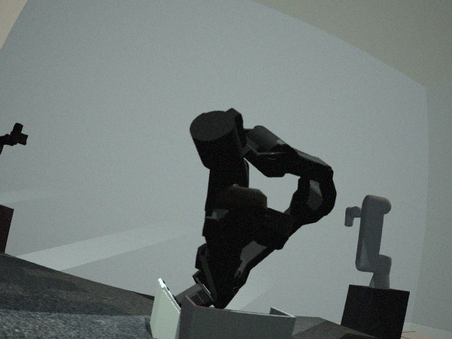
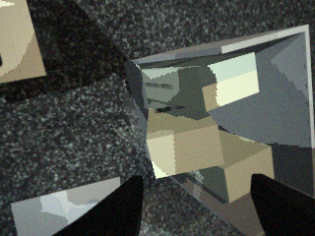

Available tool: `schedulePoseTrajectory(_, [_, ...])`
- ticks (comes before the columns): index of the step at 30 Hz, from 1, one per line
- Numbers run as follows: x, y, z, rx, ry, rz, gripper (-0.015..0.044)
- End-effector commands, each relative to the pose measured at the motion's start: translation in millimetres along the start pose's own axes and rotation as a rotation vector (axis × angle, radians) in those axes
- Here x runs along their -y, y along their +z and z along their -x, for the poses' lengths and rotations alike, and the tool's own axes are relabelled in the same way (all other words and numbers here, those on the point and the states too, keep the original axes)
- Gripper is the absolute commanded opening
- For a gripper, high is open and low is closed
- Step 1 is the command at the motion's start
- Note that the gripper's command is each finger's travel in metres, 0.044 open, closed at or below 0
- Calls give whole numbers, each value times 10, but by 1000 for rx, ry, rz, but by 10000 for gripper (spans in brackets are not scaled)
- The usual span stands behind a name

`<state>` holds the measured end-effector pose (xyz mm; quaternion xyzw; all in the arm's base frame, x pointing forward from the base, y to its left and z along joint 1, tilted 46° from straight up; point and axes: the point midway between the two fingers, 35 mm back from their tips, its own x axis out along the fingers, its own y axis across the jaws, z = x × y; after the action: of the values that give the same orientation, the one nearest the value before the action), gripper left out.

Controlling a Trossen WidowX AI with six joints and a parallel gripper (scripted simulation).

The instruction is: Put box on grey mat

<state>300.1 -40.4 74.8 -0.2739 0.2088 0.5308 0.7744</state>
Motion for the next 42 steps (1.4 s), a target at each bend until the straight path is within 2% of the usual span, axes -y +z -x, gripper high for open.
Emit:
schedulePoseTrajectory(1, [2, 6, 3, -2, 27, 82, 243])
schedulePoseTrajectory(7, [14, 22, 20, 2, 54, 189, 243])
schedulePoseTrajectory(40, [-7, 27, -379, 4, 53, 190, 243])
schedulePoseTrajectory(42, [6, 18, -356, -2, 51, 193, 230])
